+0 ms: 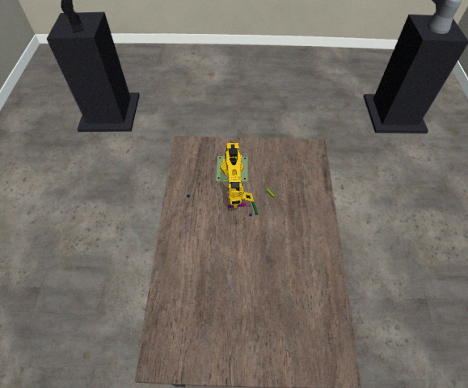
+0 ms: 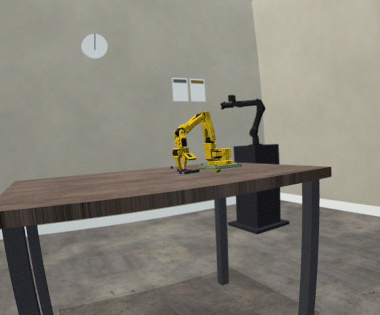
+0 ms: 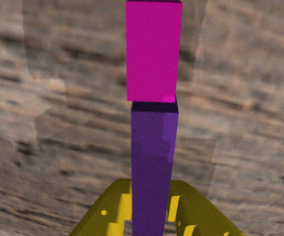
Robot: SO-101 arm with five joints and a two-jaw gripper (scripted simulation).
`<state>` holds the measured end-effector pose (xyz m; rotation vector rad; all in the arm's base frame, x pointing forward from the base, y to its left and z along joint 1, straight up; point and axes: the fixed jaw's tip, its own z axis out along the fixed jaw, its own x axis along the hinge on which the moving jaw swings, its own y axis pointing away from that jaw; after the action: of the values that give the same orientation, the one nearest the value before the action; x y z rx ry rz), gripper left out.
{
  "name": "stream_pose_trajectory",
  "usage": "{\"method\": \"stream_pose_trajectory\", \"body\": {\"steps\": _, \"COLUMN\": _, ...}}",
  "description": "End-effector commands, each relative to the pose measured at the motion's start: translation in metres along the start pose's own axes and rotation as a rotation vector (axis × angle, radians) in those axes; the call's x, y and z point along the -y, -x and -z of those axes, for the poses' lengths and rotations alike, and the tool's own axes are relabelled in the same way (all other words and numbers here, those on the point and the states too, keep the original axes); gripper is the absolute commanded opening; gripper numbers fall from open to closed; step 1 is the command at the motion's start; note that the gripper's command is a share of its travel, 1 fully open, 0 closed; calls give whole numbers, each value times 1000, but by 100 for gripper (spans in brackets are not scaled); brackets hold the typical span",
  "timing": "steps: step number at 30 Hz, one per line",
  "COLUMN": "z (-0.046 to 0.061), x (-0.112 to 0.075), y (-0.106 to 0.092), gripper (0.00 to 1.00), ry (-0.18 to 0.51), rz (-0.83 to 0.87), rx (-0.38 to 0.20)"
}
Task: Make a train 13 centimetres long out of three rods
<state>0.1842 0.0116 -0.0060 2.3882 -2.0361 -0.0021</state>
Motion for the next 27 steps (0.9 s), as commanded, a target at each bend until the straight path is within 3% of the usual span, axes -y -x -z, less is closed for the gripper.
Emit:
{"method": "stream_pose_trajectory", "body": {"steps": 1, "z": 0, "x": 0, "y": 2, "gripper": 0, "ry": 5, "rz": 0, "rx": 2}}
{"method": "stream_pose_trajectory", "body": {"steps": 19, "z": 0, "x": 0, "y": 2, "gripper": 0, "ry": 5, "rz": 0, "rx": 2}}
{"method": "stream_pose_trajectory", "body": {"steps": 27, "z": 0, "x": 0, "y": 2, "gripper": 5, "ry": 5, "rz": 0, "rx": 2}}
